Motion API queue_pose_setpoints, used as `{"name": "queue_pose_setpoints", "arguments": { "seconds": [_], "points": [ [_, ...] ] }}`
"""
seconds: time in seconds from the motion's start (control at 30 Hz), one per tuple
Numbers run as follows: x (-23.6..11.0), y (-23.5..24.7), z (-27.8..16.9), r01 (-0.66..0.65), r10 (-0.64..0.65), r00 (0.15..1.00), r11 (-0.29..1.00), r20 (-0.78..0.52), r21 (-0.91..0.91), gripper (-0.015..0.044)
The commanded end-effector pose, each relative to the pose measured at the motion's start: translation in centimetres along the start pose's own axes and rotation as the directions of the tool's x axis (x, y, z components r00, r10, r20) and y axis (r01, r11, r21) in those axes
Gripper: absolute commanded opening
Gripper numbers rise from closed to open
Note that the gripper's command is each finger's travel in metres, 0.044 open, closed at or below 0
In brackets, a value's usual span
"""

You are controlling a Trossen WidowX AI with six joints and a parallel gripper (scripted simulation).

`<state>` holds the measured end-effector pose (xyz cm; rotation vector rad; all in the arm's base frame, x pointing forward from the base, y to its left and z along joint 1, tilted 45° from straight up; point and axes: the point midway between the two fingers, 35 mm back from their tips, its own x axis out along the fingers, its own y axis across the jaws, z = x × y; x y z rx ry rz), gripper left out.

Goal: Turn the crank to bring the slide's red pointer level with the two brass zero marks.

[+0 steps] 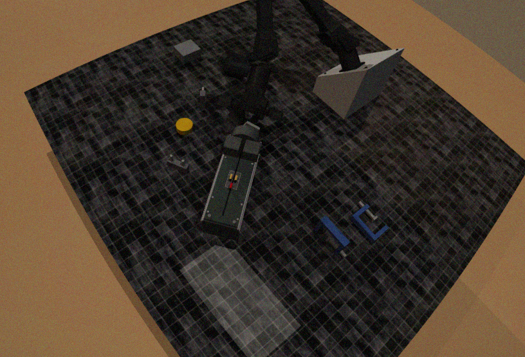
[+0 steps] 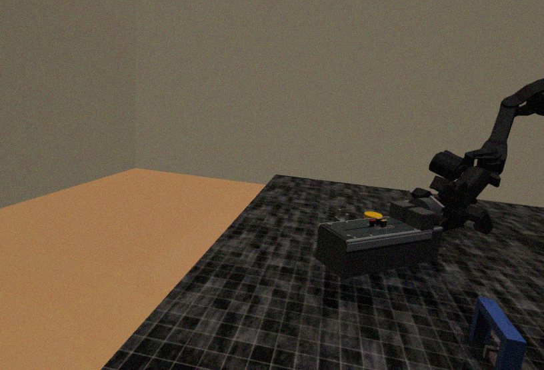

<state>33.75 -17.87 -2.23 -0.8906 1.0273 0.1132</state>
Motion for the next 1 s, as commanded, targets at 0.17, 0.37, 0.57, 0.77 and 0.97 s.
{"name": "queue_pose_setpoints", "arguments": {
  "seconds": [0.17, 0.37, 0.57, 0.77, 0.97],
  "points": [
    [0.26, 0.91, -0.25, -0.023, 0.023, 1.0, 1.0, -0.01, -0.004, 0.0],
    [0.27, 0.96, -0.26, -0.023, 0.023, 1.0, 1.0, -0.01, -0.004, 0.0],
    [0.27, 1.01, -0.27, -0.023, 0.023, 1.0, 1.0, -0.01, -0.004, 0.0],
    [0.28, 1.06, -0.27, -0.023, 0.023, 1.0, 1.0, -0.01, -0.004, 0.0],
    [0.28, 1.11, -0.28, -0.023, 0.023, 1.0, 1.0, -0.01, -0.004, 0.0]
  ]
}}
